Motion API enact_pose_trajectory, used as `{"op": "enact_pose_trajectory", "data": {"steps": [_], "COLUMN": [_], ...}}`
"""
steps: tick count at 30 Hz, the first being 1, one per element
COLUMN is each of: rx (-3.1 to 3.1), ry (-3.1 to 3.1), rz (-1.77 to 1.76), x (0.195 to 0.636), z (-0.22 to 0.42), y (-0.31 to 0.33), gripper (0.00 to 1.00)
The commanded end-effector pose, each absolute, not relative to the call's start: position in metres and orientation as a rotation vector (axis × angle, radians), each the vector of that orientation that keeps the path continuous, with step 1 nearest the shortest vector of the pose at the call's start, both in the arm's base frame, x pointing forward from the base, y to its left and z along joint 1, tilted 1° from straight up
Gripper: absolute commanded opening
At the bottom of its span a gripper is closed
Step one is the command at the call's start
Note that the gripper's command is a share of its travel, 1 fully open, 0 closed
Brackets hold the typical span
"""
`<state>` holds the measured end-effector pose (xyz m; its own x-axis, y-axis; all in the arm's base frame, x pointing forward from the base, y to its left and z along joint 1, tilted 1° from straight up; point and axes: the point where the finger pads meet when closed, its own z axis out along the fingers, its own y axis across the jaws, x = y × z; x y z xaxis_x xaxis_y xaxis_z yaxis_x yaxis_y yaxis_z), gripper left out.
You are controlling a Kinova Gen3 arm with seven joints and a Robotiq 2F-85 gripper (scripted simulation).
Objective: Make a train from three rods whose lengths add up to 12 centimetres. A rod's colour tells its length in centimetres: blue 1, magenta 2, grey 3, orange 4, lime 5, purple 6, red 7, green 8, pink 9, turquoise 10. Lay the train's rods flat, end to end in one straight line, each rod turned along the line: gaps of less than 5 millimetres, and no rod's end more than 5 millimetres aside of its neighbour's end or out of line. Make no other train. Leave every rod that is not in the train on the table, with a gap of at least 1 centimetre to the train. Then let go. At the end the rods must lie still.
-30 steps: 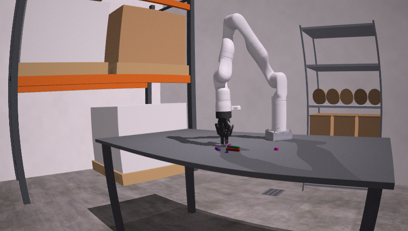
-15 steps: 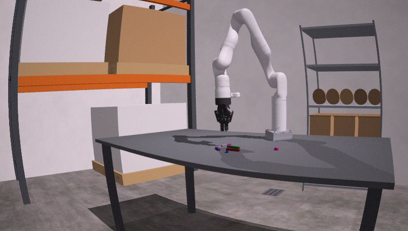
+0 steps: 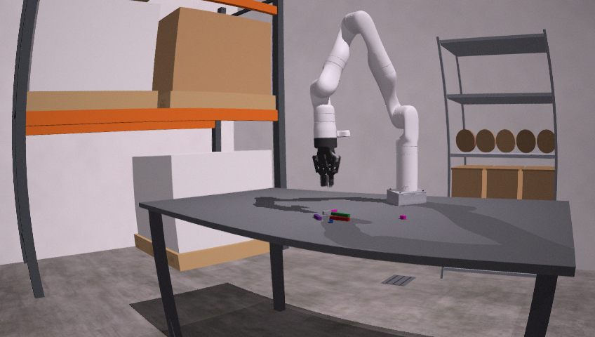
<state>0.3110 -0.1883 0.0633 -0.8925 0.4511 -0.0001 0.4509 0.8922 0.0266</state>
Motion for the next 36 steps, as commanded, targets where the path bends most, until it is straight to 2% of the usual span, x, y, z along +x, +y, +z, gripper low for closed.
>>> {"op": "enact_pose_trajectory", "data": {"steps": [1, 22, 36], "rx": [0.732, 0.68, 0.031], "ry": [3.047, 3.059, 3.147], "rz": [0.038, 0.037, 0.037], "x": [0.312, 0.314, 0.332], "z": [0.065, 0.065, 0.058], "y": [-0.189, -0.188, -0.168], "gripper": [1.0, 1.0, 1.0]}}
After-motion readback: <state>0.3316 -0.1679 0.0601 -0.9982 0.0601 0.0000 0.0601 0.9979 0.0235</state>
